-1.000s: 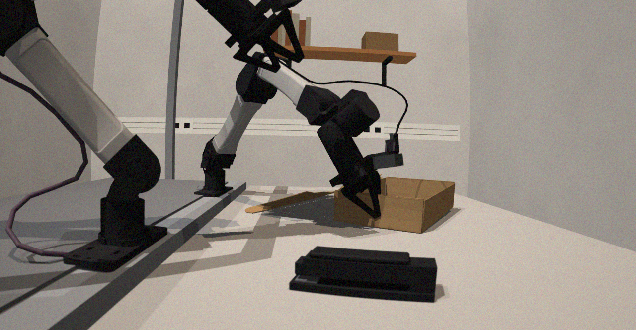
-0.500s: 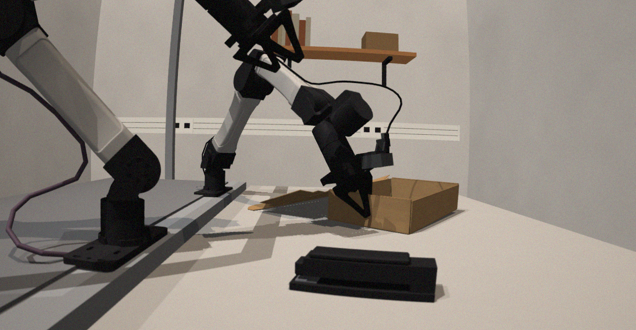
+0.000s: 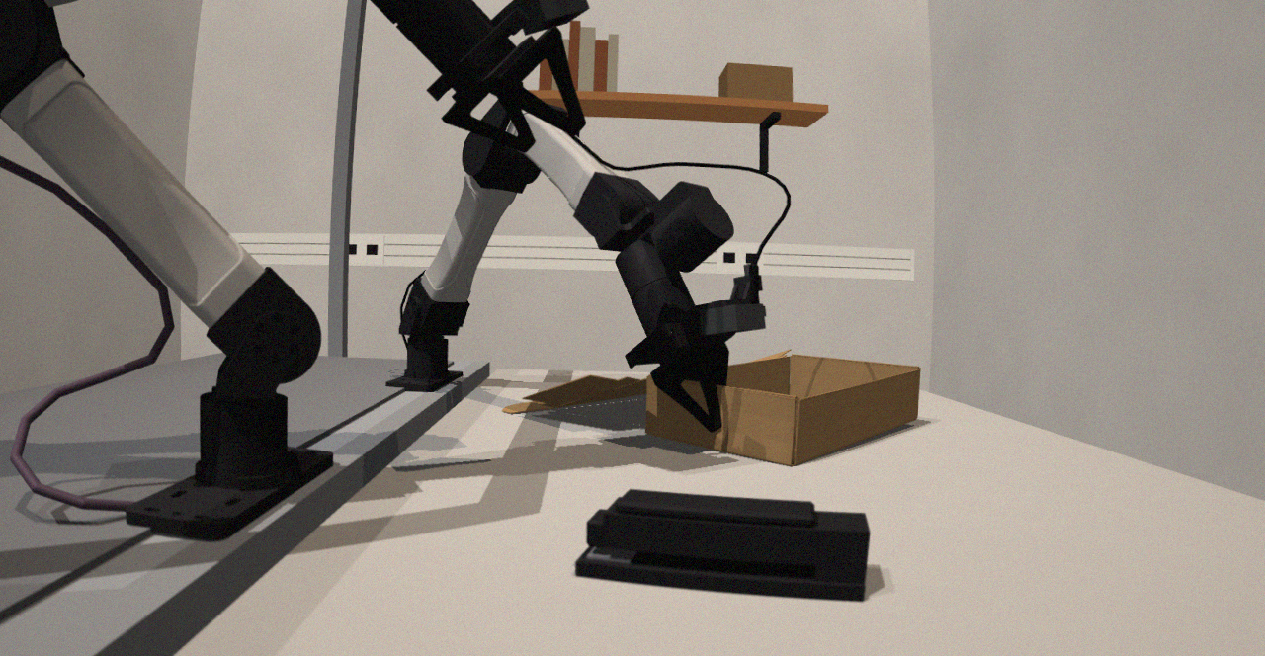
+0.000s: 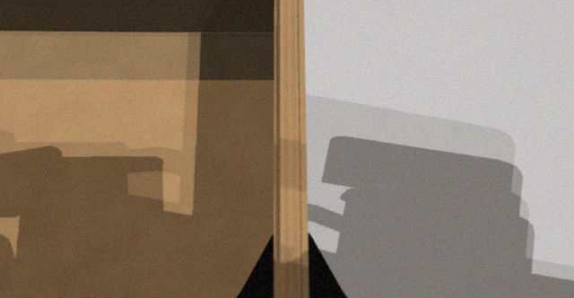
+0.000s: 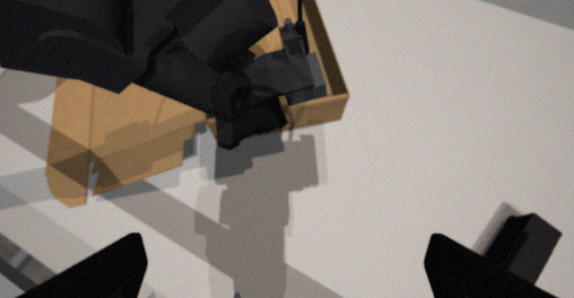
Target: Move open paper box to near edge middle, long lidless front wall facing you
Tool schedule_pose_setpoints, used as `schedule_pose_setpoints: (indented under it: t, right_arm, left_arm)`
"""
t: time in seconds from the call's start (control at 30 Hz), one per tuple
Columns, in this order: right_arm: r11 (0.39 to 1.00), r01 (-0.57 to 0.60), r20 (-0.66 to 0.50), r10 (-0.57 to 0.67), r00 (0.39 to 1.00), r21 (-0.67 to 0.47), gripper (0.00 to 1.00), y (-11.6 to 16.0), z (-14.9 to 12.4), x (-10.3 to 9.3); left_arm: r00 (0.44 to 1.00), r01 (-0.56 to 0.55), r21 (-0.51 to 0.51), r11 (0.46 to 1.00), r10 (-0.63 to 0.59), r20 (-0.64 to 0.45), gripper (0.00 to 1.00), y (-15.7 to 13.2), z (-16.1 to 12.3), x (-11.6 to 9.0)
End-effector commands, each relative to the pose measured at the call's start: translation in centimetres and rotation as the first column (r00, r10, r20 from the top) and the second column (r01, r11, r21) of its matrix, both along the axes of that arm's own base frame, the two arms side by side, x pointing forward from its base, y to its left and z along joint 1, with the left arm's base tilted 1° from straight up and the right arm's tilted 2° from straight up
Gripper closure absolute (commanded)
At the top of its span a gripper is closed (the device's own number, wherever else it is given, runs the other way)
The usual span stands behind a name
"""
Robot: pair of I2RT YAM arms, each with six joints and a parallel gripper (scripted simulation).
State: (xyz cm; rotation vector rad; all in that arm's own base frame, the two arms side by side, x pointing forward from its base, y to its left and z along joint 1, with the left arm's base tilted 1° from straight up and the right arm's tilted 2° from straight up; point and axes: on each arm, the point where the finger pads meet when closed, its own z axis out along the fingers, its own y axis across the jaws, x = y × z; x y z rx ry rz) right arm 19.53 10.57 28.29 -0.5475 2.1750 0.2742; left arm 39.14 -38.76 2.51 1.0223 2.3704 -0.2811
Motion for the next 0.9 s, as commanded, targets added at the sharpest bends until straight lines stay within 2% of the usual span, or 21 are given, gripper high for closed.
schedule_pose_setpoints:
  t: [0.0,0.53,0.87]
  right_arm:
    - [0.998,-0.055,-0.043,0.054,0.998,-0.023,0.00,0.3,-1.5,-1.4]
    - [0.993,-0.112,-0.056,0.111,0.992,-0.028,0.00,0.8,-3.1,-3.0]
    - [0.993,-0.115,-0.033,0.115,0.993,-0.016,0.00,1.0,-3.2,-3.2]
  left_arm:
    - [0.997,0.063,-0.041,0.997,-0.061,0.051,1.00,-0.4,2.8,0.0]
    - [0.982,0.183,-0.033,0.983,-0.181,0.050,1.00,0.6,2.7,-1.5]
    - [0.967,0.251,-0.030,0.968,-0.249,0.053,1.00,1.2,2.8,-2.2]
